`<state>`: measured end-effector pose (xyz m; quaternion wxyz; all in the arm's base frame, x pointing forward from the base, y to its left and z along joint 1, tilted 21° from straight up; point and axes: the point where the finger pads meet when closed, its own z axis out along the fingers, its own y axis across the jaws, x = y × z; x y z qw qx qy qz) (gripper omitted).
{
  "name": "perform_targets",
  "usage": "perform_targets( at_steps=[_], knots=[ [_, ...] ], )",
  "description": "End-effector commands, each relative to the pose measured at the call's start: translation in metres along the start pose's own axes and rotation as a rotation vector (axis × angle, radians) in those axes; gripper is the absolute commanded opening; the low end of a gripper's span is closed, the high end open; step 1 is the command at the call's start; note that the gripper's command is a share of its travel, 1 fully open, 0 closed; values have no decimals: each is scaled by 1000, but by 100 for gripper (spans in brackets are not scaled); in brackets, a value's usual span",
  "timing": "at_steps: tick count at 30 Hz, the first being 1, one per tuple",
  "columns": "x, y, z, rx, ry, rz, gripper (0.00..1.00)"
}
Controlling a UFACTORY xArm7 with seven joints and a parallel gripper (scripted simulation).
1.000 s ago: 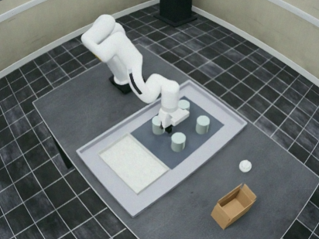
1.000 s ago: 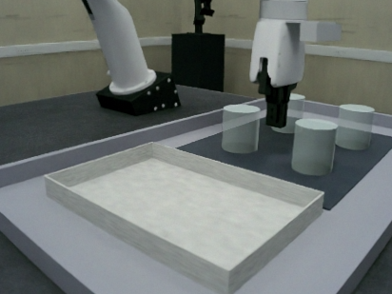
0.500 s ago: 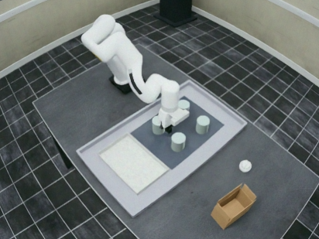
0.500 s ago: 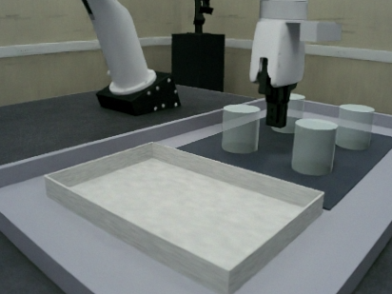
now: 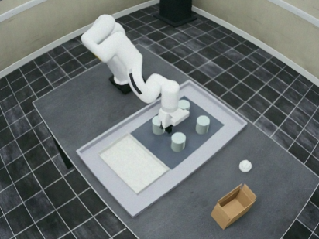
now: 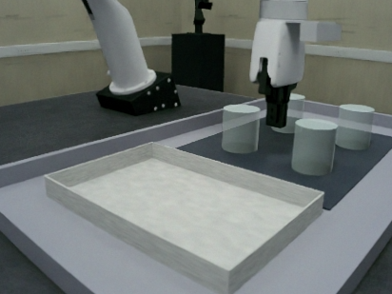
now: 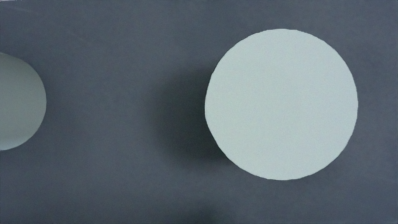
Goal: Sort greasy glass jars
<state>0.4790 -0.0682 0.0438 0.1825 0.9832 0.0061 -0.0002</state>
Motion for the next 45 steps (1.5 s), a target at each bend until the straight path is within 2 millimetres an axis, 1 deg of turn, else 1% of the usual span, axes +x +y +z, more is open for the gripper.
perform_targets(
  at_steps=[1,5,7,13,16,22,24,39,42,45],
  knots=[
    [2,0,-2,1,5,0,0],
    [2,0,-33,1,5,0,0],
    [2,0,-33,1,5,0,0],
    [1,0,-78,1,5,0,0],
    [1,0,-78,1,5,0,0],
    [-1,-50,-78,1,5,0,0],
    [-1,-50,-78,1,5,0,0],
    [-8,-173,-78,1,5,0,0],
    [-8,-173,-78,1,5,0,0],
    [-8,-173,-64,1,5,0,0]
  ],
)
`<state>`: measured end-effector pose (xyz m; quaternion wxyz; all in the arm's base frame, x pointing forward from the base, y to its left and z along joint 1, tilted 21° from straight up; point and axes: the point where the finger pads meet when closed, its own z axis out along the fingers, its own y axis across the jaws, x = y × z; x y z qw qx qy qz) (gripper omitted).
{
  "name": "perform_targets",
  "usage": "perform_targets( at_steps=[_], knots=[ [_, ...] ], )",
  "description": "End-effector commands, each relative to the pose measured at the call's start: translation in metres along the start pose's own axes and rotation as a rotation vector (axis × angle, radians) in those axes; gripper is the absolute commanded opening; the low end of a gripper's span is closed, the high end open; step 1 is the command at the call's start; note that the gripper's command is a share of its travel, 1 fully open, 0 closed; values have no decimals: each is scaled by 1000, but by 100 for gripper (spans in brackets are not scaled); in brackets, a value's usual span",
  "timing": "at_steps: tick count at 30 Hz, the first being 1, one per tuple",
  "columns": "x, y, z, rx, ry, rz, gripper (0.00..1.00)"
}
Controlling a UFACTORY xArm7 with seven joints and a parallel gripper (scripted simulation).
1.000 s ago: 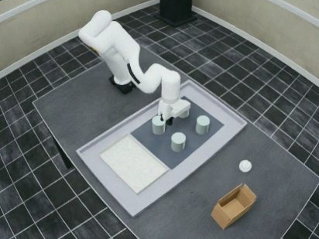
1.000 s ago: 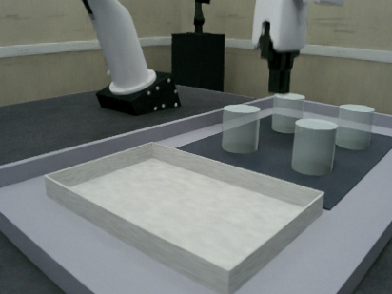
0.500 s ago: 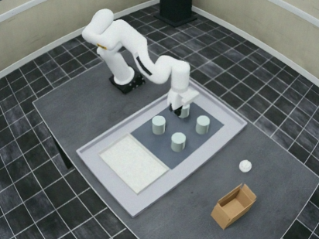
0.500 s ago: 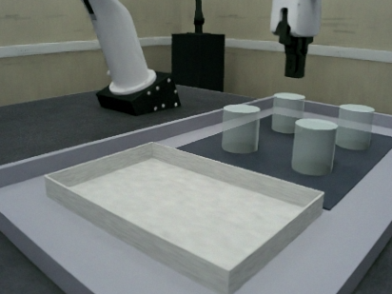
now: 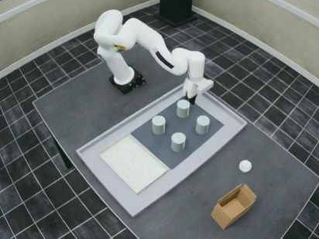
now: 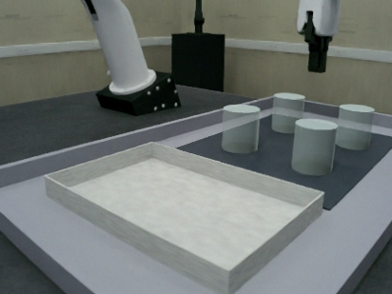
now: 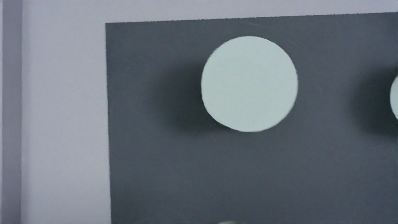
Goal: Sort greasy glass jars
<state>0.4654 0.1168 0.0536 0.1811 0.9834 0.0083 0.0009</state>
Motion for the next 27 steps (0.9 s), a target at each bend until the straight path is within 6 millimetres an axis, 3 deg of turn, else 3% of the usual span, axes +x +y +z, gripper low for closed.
perform_targets(
  at_steps=[1,11,15,27],
  knots=[
    [3,-4,16,-2,2,4,0],
    [3,-3,64,-2,2,4,0],
    [3,-3,74,-2,2,4,0],
    [2,-3,74,-2,2,4,0]
  ],
)
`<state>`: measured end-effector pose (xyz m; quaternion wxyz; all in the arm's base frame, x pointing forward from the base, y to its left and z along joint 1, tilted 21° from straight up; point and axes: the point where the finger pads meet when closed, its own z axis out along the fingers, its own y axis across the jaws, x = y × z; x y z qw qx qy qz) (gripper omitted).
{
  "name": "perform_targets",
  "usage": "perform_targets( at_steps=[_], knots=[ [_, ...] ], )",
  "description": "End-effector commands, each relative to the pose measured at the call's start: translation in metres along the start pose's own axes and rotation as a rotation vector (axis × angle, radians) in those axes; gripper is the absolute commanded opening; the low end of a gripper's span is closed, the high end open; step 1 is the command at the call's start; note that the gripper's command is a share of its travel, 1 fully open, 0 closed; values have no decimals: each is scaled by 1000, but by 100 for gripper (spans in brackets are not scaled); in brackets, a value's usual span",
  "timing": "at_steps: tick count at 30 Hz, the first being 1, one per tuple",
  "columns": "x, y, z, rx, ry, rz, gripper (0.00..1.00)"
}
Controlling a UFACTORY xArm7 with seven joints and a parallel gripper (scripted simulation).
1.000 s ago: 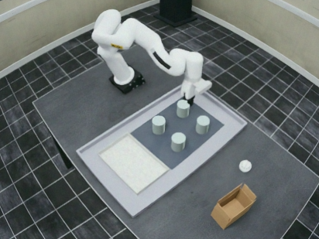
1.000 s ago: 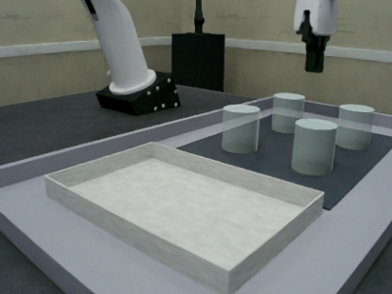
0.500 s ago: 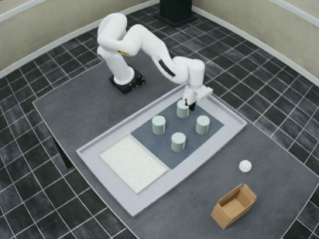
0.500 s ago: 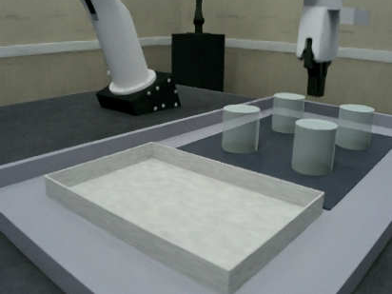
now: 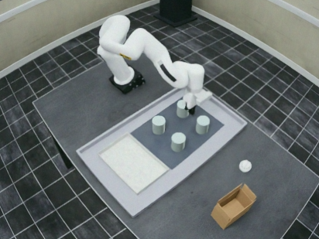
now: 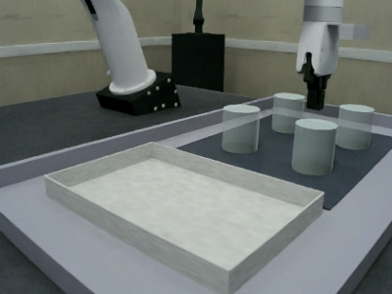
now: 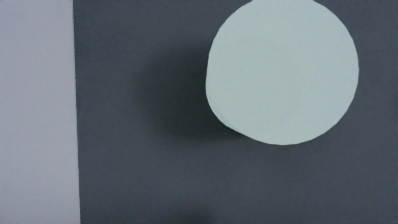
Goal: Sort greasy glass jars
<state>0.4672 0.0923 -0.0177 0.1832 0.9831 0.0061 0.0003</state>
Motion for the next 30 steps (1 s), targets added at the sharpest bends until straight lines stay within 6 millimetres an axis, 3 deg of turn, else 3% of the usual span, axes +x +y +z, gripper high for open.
perform_targets(
  at_steps=[1,30],
  knots=[
    [0,-1,-2,2,4,0,0],
    [-10,-1,-2,2,4,0,0]
  ],
)
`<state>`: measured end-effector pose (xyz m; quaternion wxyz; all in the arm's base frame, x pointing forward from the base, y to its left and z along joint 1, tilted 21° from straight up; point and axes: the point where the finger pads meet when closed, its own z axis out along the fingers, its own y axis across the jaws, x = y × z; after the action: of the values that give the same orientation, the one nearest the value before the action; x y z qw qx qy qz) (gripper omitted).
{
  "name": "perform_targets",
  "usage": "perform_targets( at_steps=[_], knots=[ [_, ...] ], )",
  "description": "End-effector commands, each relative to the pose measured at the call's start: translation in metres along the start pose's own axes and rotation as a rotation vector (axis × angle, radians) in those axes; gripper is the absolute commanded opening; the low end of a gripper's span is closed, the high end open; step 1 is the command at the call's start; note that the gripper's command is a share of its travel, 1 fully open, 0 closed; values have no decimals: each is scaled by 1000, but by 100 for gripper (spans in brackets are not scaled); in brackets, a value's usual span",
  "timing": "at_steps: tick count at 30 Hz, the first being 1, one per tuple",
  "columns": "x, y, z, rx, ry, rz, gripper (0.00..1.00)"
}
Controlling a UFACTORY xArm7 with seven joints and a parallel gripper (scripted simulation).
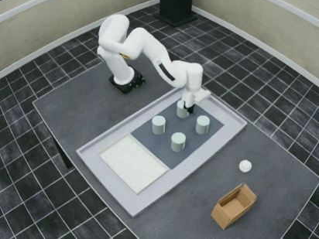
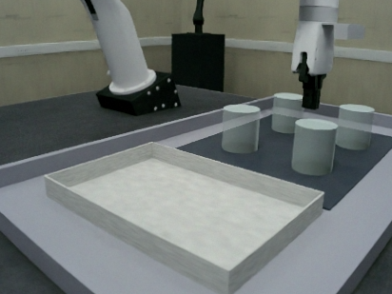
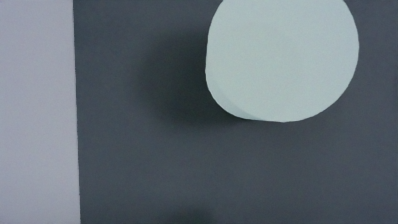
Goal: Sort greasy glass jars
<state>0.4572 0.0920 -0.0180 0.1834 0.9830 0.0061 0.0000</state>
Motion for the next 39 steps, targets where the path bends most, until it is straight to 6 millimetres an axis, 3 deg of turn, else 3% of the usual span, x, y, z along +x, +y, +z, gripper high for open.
perform_targets(
  at_steps=[1,39],
  knots=[
    [0,-1,-2,2,5,0,0],
    [-6,-1,-5,2,5,0,0]
  ],
)
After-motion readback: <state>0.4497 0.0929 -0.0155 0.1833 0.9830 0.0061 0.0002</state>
